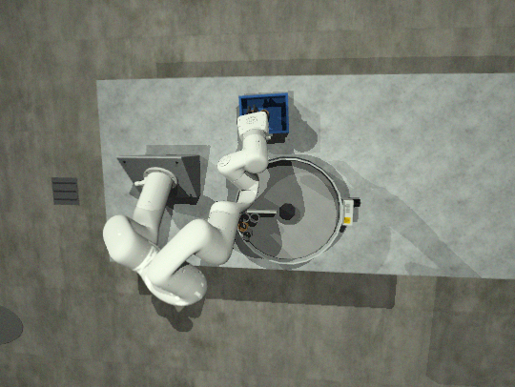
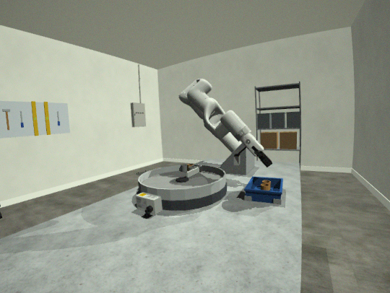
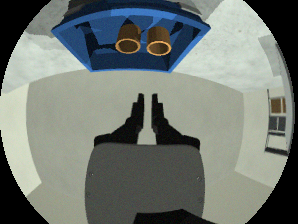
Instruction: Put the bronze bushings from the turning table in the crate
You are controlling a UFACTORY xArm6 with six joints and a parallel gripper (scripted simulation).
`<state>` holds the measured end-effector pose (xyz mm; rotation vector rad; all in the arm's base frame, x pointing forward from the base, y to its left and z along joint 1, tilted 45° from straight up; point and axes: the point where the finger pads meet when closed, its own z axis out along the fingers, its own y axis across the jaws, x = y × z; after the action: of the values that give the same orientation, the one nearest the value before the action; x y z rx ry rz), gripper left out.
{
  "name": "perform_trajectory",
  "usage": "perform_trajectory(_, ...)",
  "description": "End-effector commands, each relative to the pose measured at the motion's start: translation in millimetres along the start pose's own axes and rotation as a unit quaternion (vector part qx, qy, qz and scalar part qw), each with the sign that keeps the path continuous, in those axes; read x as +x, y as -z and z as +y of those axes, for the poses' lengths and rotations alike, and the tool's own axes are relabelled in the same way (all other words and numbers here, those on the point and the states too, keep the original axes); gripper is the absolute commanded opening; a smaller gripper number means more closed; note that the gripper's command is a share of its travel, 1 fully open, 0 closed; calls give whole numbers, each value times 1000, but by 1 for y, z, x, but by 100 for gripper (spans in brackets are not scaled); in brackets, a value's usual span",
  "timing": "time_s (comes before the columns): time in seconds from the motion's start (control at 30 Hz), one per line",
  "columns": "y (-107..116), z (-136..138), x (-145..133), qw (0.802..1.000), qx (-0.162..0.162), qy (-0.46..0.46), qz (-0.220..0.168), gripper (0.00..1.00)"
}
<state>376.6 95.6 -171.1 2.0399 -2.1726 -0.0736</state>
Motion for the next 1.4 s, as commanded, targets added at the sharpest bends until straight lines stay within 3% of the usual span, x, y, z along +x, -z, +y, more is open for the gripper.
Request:
perform_trajectory(0.0,1,-1,-1,1000,2,1,-1,12)
perform_trajectory(0.47,4,0,3,1000,2,1,-1,11)
perform_trajectory(0.6,30,11,34,1000,2,1,-1,11)
perform_trajectory(0.97,62,24,72,1000,2,1,-1,11)
perform_trajectory(1.0,73,28,85,1000,2,1,-1,11)
perform_trajectory(1.37,112,44,132,1000,2,1,-1,11)
